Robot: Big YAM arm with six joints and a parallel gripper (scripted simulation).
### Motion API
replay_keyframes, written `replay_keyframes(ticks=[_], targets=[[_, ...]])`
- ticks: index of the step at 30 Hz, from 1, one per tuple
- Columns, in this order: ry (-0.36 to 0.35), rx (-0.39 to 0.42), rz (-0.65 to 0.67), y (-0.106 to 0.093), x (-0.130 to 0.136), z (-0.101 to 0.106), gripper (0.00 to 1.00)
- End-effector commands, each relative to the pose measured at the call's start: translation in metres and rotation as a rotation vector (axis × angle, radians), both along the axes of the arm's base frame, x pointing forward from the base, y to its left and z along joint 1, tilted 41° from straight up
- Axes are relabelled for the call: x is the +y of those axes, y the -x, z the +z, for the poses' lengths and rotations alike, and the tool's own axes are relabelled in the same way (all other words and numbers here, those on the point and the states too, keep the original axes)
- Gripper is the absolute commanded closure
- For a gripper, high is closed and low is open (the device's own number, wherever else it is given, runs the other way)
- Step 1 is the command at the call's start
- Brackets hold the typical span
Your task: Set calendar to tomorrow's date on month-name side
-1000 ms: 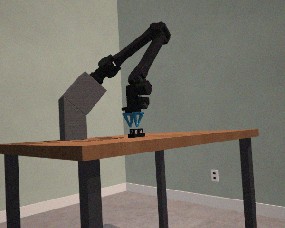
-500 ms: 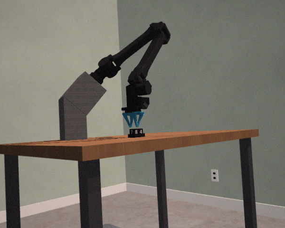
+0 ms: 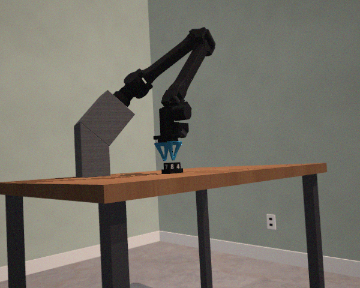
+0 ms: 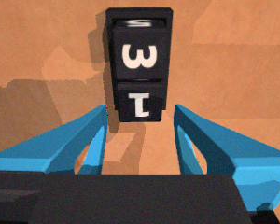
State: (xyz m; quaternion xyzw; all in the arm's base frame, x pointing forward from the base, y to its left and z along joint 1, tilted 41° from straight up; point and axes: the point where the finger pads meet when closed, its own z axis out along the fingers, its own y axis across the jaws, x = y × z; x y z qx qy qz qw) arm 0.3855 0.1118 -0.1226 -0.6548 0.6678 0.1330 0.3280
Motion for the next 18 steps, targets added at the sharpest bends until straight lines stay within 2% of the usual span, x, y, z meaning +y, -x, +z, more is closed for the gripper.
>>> replay_keyframes(ticks=[1, 14, 18], targets=[[0.000, -0.018, 0.010, -0.0020, 0.0056, 0.0050, 0.53], [-0.001, -0.017, 0.009, -0.0020, 0.0057, 0.0046, 0.53], [-0.001, -0.003, 0.005, -0.0002, 0.0061, -0.0013, 0.53]])
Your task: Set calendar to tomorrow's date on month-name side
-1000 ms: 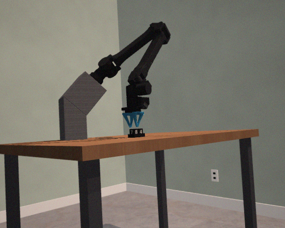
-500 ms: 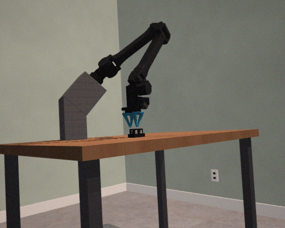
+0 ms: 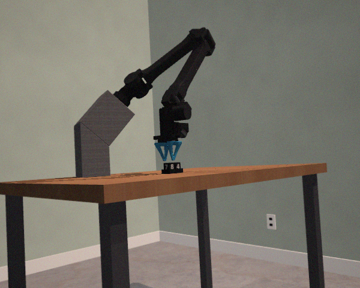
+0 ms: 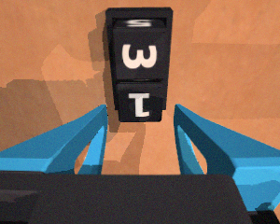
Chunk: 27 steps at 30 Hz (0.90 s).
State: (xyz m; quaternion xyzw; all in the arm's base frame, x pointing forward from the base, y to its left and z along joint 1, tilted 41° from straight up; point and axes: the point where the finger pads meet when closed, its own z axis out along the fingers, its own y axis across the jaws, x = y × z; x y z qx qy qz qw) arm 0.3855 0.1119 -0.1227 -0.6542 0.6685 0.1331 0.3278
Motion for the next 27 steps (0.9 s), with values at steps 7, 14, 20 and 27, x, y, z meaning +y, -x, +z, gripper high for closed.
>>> replay_keyframes(ticks=[7, 14, 20, 27], targets=[[-0.001, -0.003, 0.006, -0.003, 0.010, -0.007, 0.53], [-0.001, -0.004, 0.006, -0.006, 0.018, -0.017, 0.53], [-0.002, -0.014, 0.007, -0.009, 0.022, -0.017, 0.53], [-0.003, -0.014, 0.007, -0.009, 0.024, -0.018, 0.53]])
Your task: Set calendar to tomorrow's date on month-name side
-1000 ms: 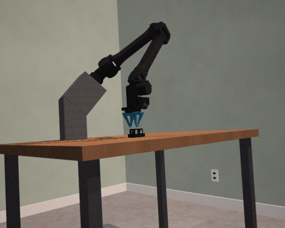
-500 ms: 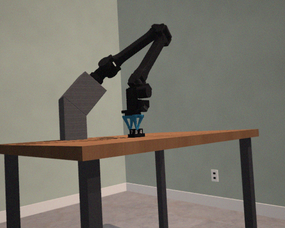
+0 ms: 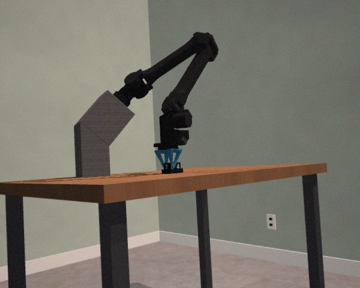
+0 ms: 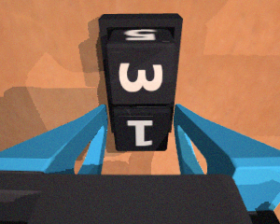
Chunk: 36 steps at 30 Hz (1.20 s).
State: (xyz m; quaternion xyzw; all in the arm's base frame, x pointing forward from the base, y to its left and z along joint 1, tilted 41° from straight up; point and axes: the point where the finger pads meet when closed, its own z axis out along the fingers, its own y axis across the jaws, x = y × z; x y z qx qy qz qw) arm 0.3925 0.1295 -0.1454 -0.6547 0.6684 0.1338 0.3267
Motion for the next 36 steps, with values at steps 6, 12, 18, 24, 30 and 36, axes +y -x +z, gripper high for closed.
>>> replay_keyframes(ticks=[6, 12, 18, 24, 30, 36], targets=[[-0.003, -0.022, 0.009, -0.0024, 0.0062, 0.0059, 0.53], [-0.003, -0.022, 0.009, -0.0024, 0.0062, 0.0059, 0.53], [-0.003, -0.022, 0.009, -0.0024, 0.0062, 0.0059, 0.53], [-0.003, -0.022, 0.009, -0.0024, 0.0062, 0.0059, 0.53], [-0.003, -0.022, 0.009, -0.0024, 0.0062, 0.0059, 0.53], [-0.003, -0.022, 0.009, -0.0024, 0.0062, 0.0059, 0.73]])
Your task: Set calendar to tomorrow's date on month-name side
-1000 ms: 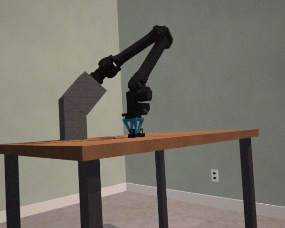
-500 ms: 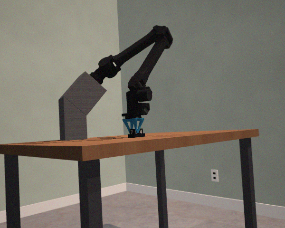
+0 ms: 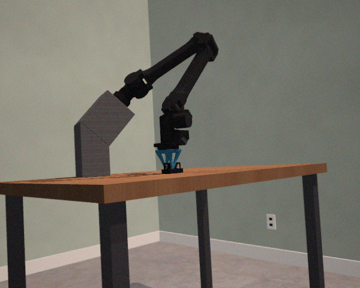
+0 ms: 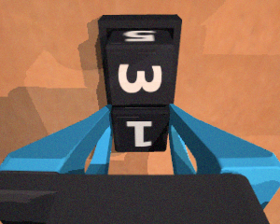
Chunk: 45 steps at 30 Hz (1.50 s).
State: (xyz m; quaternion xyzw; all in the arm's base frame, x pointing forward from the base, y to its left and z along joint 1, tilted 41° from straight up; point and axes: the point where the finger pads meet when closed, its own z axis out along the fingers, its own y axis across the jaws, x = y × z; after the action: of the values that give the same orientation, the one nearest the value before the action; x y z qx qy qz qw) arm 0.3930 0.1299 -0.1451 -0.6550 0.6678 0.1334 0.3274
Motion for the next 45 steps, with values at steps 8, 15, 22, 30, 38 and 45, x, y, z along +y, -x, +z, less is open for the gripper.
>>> replay_keyframes(ticks=[8, 15, 22, 30, 38, 45], targets=[[-0.002, -0.020, 0.008, -0.002, 0.006, 0.006, 0.73], [-0.002, -0.020, 0.008, -0.002, 0.006, 0.006, 0.73], [-0.002, -0.020, 0.008, -0.002, 0.006, 0.006, 0.73], [-0.002, -0.020, 0.008, -0.002, 0.006, 0.006, 0.73], [0.000, -0.008, -0.011, 0.003, -0.011, 0.012, 0.73], [-0.001, -0.012, -0.011, 0.009, -0.028, 0.033, 0.73]])
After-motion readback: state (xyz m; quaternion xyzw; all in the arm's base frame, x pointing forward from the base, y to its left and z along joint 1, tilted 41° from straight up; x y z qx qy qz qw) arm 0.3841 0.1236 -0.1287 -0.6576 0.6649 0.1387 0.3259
